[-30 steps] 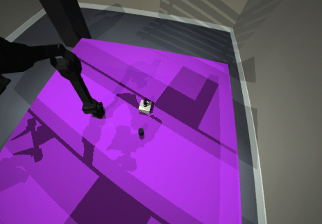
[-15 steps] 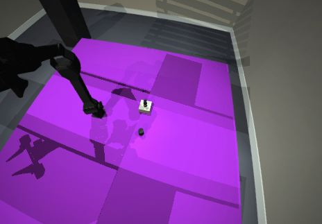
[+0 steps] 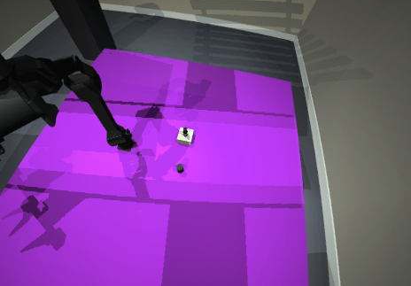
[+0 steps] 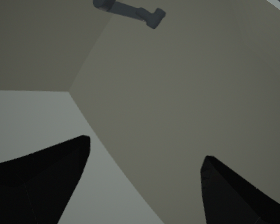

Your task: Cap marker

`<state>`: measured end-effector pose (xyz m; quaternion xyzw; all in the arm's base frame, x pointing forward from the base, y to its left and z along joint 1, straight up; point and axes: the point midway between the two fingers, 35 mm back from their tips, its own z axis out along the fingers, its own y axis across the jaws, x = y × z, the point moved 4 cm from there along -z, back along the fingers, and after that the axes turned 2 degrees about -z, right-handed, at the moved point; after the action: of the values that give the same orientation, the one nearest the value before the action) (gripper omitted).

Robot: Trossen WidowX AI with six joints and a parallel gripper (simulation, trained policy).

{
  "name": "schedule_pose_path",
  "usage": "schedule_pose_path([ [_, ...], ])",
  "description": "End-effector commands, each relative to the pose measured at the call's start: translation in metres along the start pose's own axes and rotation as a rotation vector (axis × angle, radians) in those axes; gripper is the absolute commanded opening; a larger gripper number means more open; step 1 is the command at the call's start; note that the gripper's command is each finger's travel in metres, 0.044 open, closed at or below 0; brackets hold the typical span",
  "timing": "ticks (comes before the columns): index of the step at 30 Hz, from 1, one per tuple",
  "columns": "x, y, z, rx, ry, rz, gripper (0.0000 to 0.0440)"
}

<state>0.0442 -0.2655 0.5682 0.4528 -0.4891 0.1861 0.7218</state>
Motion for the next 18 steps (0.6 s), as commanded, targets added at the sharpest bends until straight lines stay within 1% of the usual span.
schedule_pose_path([
  [1, -0.002, -0.01, -0.003, 0.037, 0.004, -0.007, 0.0293],
  [18, -0.009, -0.055, -0.026, 0.202, 0.013, -0.023, 0.0296],
])
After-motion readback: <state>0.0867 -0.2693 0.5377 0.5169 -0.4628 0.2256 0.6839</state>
